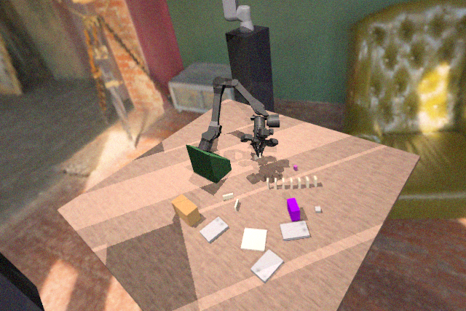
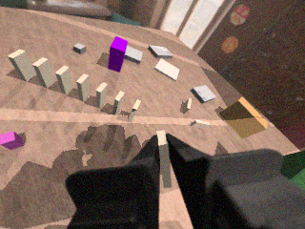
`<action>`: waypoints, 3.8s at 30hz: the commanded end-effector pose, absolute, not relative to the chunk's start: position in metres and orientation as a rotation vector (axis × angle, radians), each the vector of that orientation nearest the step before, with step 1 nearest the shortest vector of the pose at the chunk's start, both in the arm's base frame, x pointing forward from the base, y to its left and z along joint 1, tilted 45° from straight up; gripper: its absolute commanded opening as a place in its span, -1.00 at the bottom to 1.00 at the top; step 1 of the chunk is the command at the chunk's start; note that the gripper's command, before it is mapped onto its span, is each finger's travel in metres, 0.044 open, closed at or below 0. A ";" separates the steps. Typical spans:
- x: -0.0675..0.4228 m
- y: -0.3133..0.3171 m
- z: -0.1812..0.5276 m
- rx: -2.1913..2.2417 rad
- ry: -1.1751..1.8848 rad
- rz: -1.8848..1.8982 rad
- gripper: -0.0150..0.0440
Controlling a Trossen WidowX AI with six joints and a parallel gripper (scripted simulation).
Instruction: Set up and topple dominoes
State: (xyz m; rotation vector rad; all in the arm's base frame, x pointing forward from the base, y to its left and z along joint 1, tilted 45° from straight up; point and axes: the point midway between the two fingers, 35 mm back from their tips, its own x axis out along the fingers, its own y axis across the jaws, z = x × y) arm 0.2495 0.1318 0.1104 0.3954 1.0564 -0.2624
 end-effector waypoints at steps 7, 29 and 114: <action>0.248 0.137 0.123 0.482 0.778 -0.304 -0.42; 0.228 0.142 0.157 0.774 0.324 -0.280 -0.42; 0.229 0.207 0.087 0.766 0.337 -0.279 1.00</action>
